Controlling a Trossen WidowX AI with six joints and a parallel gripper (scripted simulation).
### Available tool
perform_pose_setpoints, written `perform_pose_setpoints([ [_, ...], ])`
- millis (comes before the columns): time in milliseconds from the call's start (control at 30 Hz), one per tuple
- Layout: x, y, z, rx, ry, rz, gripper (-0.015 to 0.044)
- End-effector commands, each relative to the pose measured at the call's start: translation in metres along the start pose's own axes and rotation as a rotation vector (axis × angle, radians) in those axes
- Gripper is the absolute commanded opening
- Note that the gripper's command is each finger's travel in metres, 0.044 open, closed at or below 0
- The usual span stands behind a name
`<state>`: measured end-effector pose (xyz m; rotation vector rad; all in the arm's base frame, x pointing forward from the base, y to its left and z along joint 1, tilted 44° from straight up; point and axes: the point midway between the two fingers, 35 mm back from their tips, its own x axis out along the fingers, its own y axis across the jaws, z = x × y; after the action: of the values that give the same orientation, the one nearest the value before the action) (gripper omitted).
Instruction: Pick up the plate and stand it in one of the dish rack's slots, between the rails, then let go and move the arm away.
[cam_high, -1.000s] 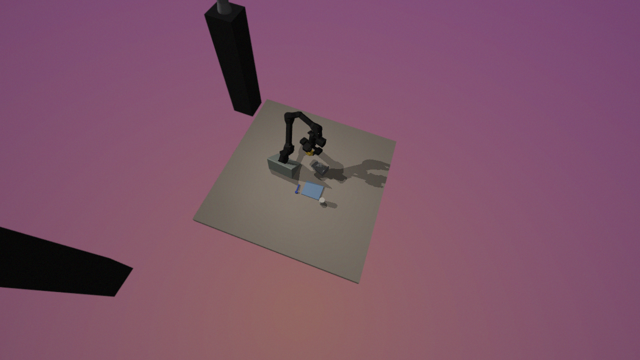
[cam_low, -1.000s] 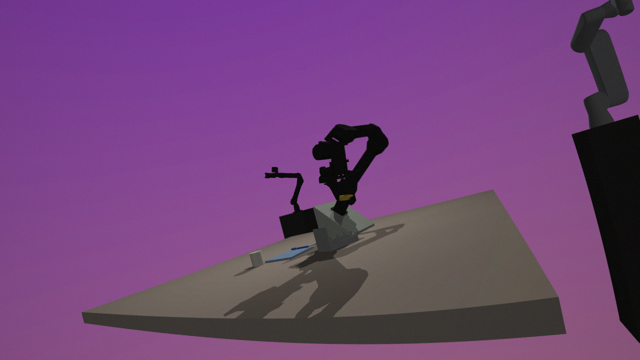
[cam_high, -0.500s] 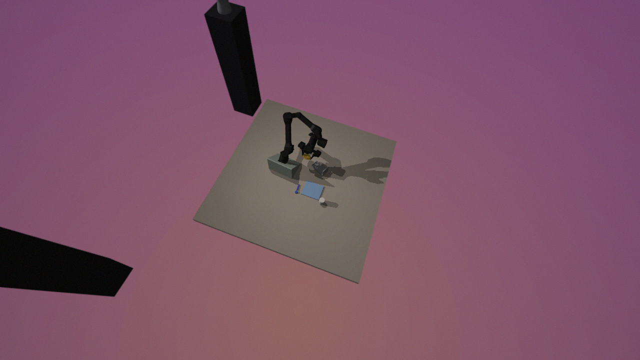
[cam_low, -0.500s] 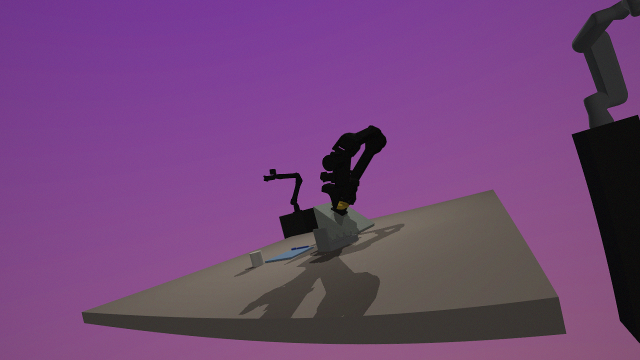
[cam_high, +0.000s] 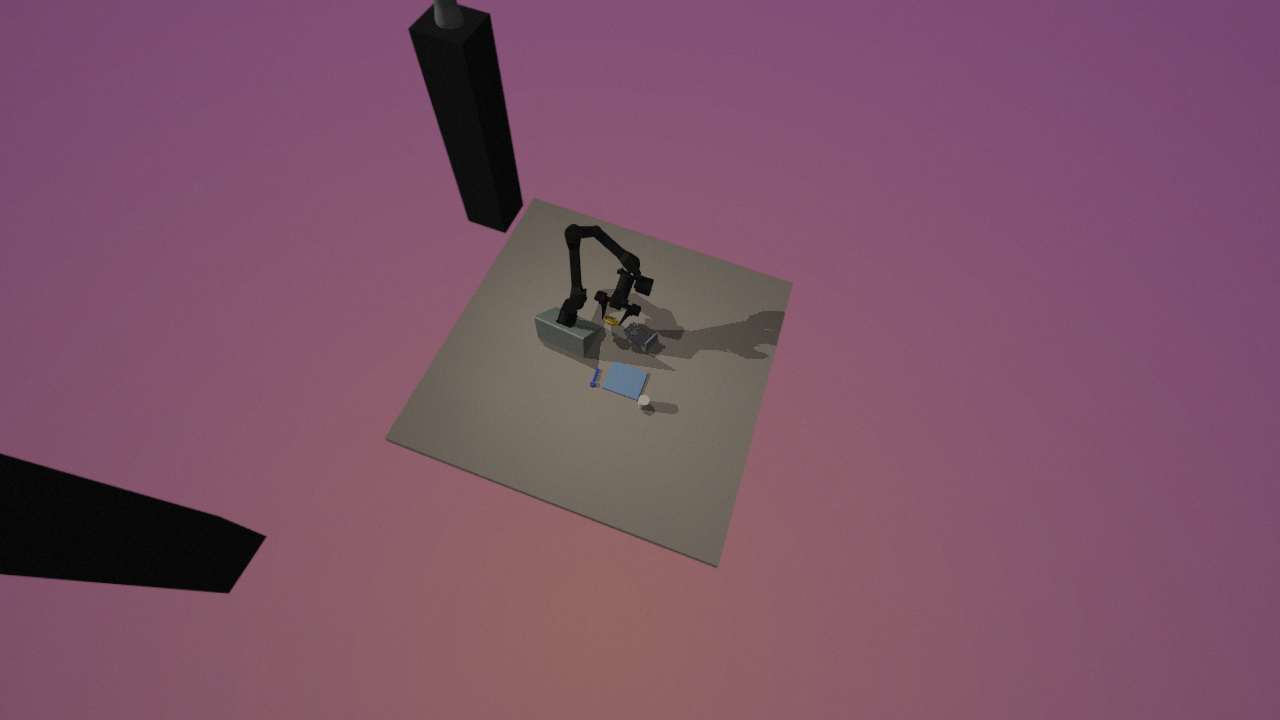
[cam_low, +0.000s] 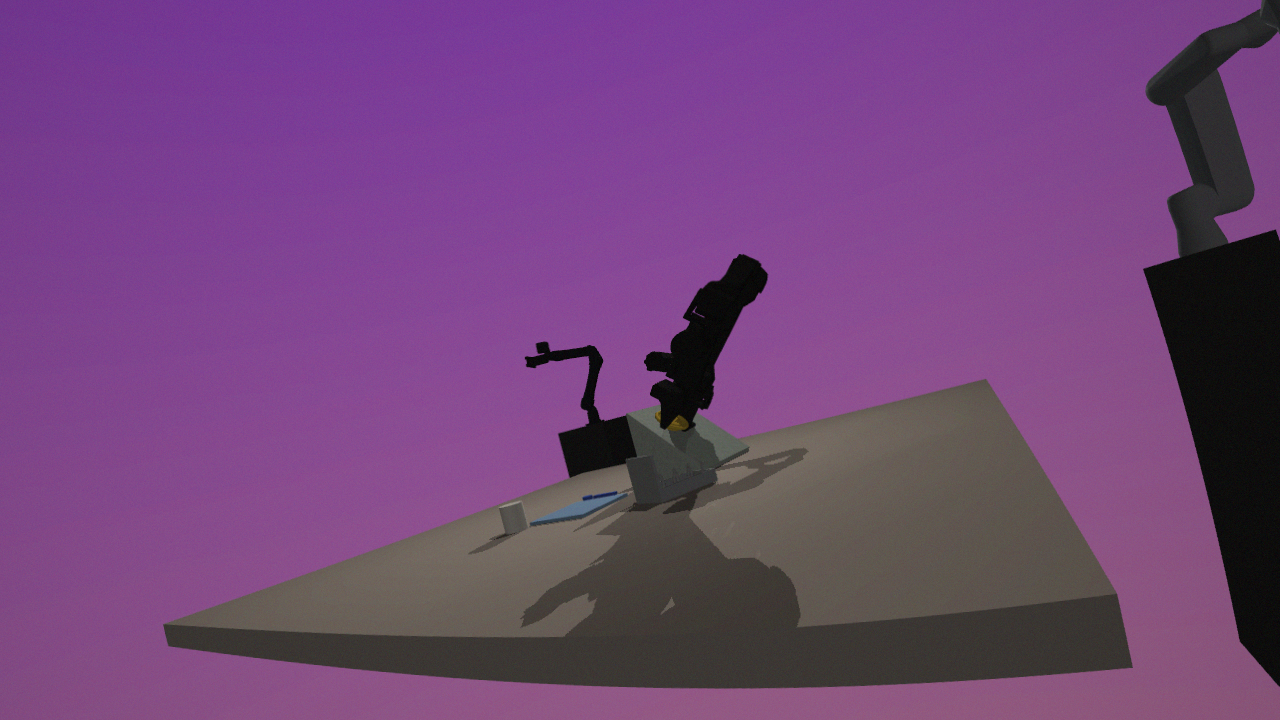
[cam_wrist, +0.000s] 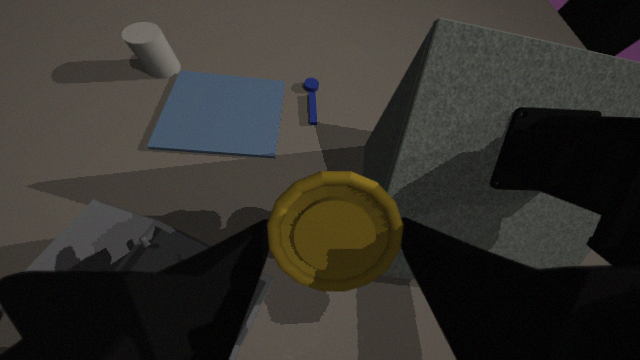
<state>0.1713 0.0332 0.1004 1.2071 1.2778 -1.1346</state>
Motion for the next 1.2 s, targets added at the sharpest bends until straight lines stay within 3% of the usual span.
perform_pose_setpoints([
  [0,0.005,0.001,0.000,-0.044,-0.070,0.035,0.0000],
  [1167,0.019,0.030,-0.021,-0.367,-0.539,0.468,0.0000],
])
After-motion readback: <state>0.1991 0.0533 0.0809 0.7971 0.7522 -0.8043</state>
